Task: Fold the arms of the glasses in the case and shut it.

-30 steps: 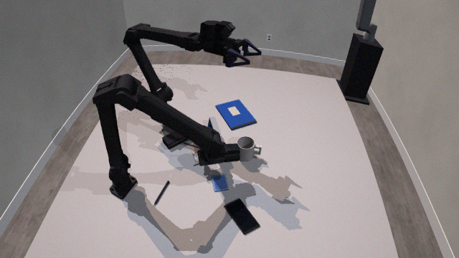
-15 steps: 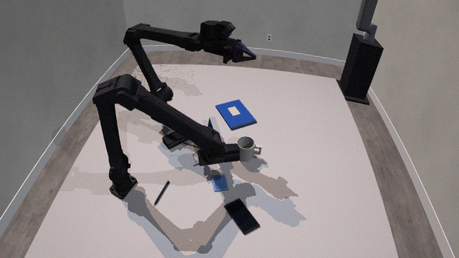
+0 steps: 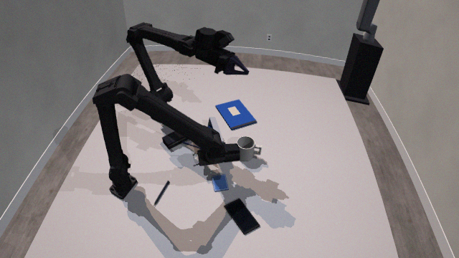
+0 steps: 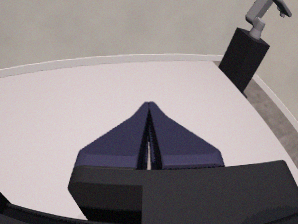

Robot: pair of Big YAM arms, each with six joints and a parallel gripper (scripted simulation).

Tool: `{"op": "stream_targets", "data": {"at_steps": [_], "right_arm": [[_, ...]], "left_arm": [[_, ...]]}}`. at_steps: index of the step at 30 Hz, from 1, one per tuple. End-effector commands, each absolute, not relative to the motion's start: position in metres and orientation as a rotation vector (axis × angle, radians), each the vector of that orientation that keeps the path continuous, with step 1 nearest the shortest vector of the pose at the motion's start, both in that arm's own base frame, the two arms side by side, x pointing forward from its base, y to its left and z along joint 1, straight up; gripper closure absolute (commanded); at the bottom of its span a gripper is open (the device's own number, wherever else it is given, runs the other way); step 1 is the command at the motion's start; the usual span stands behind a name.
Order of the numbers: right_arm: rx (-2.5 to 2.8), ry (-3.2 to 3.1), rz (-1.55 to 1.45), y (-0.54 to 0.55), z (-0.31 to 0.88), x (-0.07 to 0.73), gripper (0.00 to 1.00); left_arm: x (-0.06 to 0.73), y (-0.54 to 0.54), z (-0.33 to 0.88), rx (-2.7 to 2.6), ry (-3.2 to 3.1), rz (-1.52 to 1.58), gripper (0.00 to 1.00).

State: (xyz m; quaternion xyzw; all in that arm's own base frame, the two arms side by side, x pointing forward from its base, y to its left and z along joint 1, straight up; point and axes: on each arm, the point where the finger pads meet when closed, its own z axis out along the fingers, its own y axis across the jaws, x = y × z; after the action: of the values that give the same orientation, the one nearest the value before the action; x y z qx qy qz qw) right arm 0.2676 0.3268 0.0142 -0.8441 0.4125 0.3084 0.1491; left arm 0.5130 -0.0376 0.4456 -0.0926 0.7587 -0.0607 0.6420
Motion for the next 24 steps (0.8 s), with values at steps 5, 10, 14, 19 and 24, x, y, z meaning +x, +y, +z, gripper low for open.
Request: {"op": "stream_targets", "data": {"at_steps": [5, 10, 14, 19, 24], "right_arm": [[-2.432, 1.246, 0.918, 0.319, 0.004, 0.266, 0.43], [-2.432, 1.246, 0.918, 0.319, 0.004, 0.266, 0.43], [-2.432, 1.246, 0.918, 0.319, 0.004, 0.266, 0.43], [-2.432, 1.246, 0.918, 0.319, 0.004, 0.266, 0.43], [-2.432, 1.246, 0.918, 0.319, 0.004, 0.266, 0.43]], "left_arm": [[0.499, -0.056, 0.423, -0.368, 1.794, -0.246, 1.0], [0.491, -0.073, 0.396, -0.472, 1.865, -0.271, 1.0], [0.478, -0.083, 0.386, -0.554, 1.89, -0.288, 1.0], [0.473, -0.092, 0.368, -0.616, 1.929, -0.281, 1.0], [0.459, -0.104, 0.347, -0.709, 1.968, -0.268, 1.0]]}}
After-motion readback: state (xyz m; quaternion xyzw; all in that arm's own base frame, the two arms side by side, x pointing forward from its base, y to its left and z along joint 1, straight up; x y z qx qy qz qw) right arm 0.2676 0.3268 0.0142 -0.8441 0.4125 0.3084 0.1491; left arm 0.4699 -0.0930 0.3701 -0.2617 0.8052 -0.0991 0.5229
